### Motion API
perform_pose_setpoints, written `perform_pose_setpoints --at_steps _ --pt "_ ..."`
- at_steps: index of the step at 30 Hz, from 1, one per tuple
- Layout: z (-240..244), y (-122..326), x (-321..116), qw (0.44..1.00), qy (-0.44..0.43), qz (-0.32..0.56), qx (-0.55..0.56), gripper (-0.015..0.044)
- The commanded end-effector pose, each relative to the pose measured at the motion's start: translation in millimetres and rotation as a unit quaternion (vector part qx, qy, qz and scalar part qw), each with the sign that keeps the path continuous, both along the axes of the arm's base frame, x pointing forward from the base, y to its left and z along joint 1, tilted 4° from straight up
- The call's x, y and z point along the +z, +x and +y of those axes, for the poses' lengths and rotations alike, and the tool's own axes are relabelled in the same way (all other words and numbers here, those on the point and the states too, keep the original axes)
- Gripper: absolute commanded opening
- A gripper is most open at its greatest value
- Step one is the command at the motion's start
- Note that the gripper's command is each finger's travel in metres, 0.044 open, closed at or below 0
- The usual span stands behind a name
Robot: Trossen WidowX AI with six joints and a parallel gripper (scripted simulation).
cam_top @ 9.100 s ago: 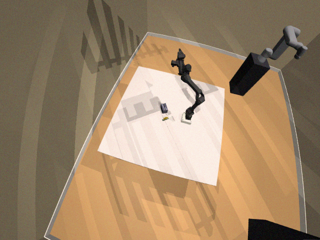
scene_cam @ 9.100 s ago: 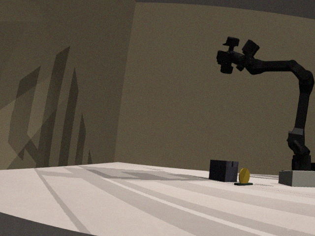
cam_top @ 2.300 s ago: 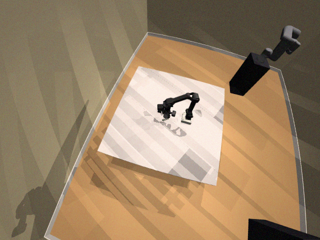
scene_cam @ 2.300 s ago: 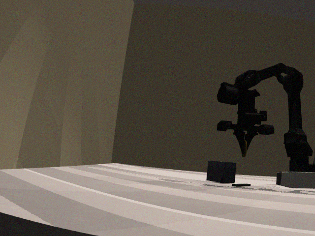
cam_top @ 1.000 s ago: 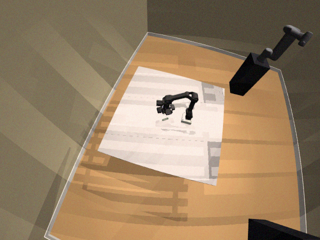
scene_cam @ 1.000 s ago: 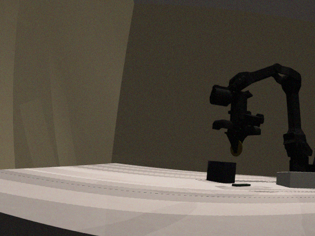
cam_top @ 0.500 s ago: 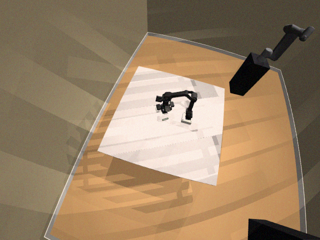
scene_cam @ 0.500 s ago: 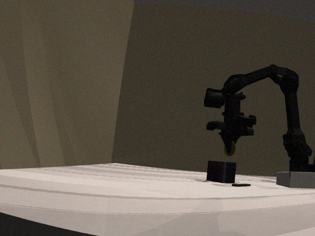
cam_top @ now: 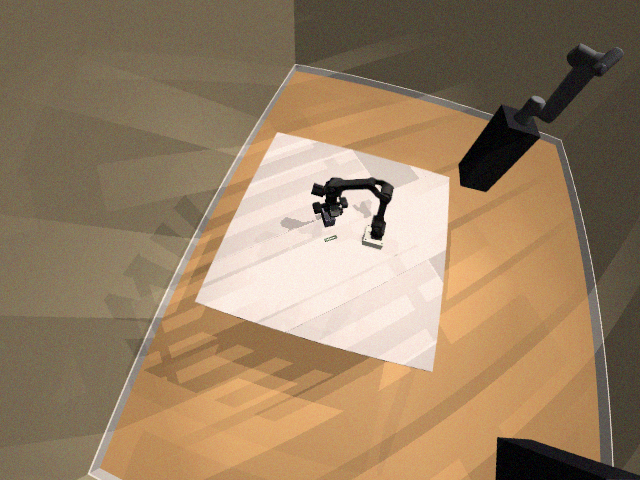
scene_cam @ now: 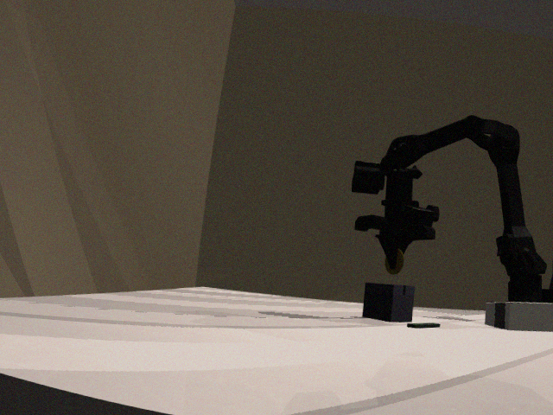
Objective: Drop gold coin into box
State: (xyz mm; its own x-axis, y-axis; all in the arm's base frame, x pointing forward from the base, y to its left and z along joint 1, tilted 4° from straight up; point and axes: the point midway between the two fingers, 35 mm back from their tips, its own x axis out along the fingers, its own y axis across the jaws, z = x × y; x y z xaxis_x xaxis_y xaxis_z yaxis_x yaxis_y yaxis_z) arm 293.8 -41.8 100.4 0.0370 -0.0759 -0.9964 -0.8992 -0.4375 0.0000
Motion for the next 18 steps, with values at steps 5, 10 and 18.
perform_pose_setpoints --at_steps 5,10,18 --pt "-13.6 1.7 0.4 1.000 0.001 0.002 0.000 0.0004" --pt "-9.8 1.1 0.6 1.000 -0.001 0.000 -0.001 0.0000" --pt "-10.5 1.1 0.5 1.000 -0.001 0.000 -0.001 0.0000"
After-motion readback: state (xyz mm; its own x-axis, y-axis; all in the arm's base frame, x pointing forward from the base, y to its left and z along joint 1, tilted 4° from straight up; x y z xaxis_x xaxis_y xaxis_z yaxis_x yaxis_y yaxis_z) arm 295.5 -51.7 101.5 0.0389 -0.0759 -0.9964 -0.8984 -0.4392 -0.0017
